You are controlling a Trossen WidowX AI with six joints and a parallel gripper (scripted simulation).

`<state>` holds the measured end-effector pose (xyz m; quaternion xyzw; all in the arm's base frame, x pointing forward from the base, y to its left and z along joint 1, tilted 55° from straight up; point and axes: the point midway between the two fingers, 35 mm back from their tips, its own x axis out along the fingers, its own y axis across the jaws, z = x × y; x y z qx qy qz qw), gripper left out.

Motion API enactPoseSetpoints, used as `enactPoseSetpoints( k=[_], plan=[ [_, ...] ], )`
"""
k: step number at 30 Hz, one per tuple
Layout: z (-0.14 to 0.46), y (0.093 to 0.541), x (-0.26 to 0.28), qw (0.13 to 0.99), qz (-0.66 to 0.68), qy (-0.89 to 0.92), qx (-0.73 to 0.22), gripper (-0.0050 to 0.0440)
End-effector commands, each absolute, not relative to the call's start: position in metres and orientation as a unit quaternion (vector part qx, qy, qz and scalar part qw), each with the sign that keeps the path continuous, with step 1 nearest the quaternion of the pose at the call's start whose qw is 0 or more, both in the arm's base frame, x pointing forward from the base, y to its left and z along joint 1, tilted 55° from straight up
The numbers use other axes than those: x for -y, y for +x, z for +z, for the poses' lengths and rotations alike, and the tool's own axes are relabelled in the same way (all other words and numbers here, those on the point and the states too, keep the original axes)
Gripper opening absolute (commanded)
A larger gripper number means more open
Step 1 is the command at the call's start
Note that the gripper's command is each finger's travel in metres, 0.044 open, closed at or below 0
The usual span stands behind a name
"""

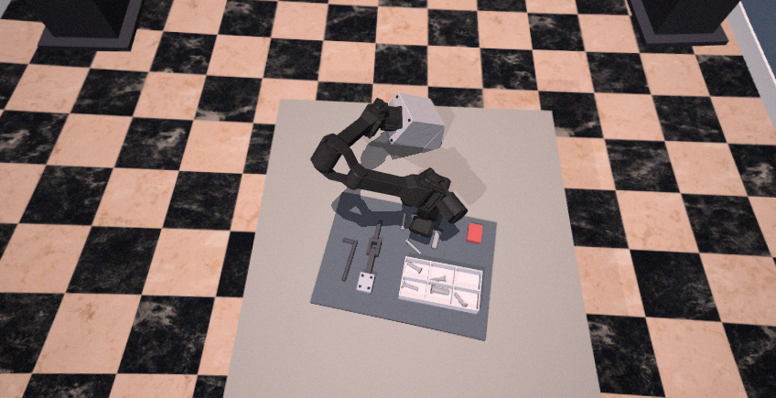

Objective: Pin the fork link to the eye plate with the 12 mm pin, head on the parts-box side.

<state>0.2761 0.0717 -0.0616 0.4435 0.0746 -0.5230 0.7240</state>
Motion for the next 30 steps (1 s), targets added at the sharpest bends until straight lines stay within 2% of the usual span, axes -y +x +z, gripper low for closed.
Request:
enactPoseSetpoints(
  k=[1,30],
  plan=[
    [-0.054,0.284,-0.076,0.722,-0.517,0.454,-0.072,-0.0050],
    [-0.034,0.312,-0.078,0.723,-0.517,0.453,-0.072,-0.0050]
  ],
)
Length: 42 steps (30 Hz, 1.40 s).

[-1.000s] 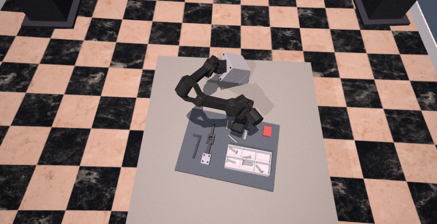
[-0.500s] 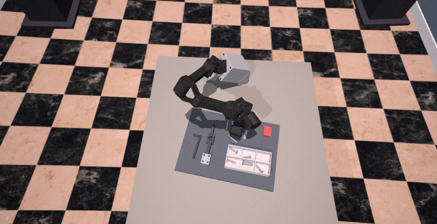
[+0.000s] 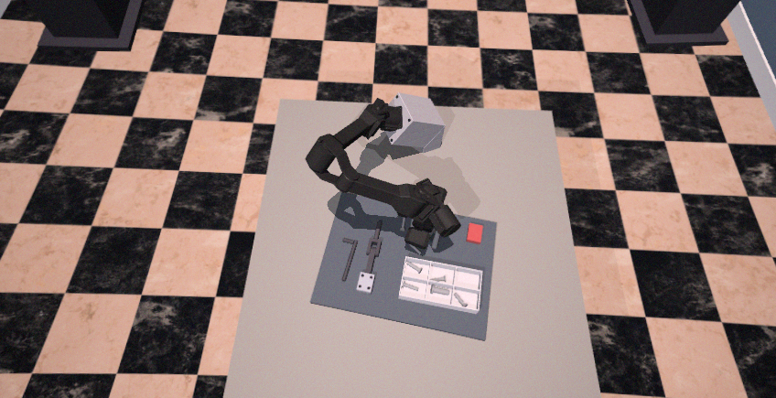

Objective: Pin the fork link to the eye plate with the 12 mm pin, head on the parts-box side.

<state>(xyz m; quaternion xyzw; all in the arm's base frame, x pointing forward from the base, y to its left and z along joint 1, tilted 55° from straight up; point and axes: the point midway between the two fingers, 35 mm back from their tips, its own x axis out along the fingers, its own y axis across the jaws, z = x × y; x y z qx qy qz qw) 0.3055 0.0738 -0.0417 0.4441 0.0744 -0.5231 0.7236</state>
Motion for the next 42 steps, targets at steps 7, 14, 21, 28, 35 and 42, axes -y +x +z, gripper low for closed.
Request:
enactPoseSetpoints(
  k=[7,14,21,28,35,42],
  plan=[
    [-0.035,0.311,-0.078,0.724,-0.517,0.451,-0.073,-0.0050],
    [-0.034,0.312,-0.079,0.723,-0.516,0.454,-0.072,-0.0050],
    [-0.032,0.310,-0.082,0.722,-0.515,0.456,-0.071,-0.0050],
    [-0.029,0.309,-0.085,0.721,-0.515,0.457,-0.072,-0.0050],
    [-0.025,0.305,-0.091,0.721,-0.515,0.458,-0.072,-0.0050],
    [-0.020,0.301,-0.097,0.721,-0.516,0.458,-0.073,-0.0050]
  ],
)
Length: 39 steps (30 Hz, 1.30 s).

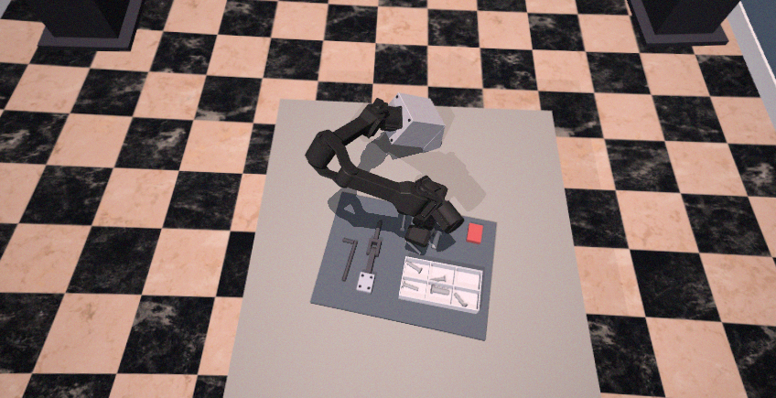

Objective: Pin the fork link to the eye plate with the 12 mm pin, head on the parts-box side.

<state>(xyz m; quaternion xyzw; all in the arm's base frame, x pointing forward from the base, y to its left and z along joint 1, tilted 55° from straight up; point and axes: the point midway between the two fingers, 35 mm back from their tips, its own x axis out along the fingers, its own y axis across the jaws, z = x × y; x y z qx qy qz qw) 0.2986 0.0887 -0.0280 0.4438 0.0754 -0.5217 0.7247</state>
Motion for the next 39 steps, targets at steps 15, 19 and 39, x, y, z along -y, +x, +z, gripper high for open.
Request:
enactPoseSetpoints(
  k=[15,19,39],
  plan=[
    [-0.012,0.294,-0.107,0.721,-0.516,0.457,-0.073,-0.0050],
    [-0.011,0.294,-0.108,0.721,-0.516,0.457,-0.073,-0.0050],
    [-0.011,0.292,-0.108,0.721,-0.517,0.456,-0.073,-0.0050]
  ],
)
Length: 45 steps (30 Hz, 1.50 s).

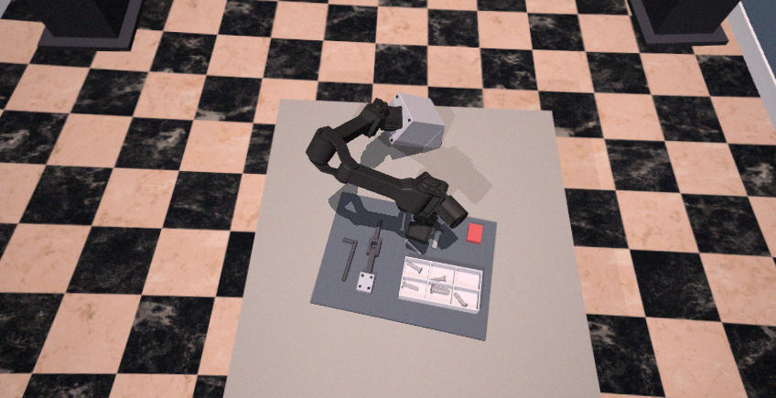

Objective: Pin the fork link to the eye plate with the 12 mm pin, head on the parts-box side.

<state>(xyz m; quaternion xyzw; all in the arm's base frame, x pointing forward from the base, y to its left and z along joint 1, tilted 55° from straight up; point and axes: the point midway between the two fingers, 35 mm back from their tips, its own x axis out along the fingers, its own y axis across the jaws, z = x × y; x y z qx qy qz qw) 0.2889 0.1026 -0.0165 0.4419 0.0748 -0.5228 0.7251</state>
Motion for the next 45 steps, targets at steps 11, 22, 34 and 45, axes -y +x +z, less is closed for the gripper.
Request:
enactPoseSetpoints(
  k=[11,22,34,45],
  plan=[
    [-0.011,0.292,-0.108,0.721,-0.517,0.456,-0.073,-0.0050],
    [-0.011,0.292,-0.108,0.721,-0.517,0.456,-0.073,-0.0050],
    [-0.010,0.290,-0.106,0.735,-0.515,0.431,-0.089,-0.0050],
    [-0.004,0.285,-0.095,0.831,-0.465,0.180,-0.246,-0.0050]
  ],
)
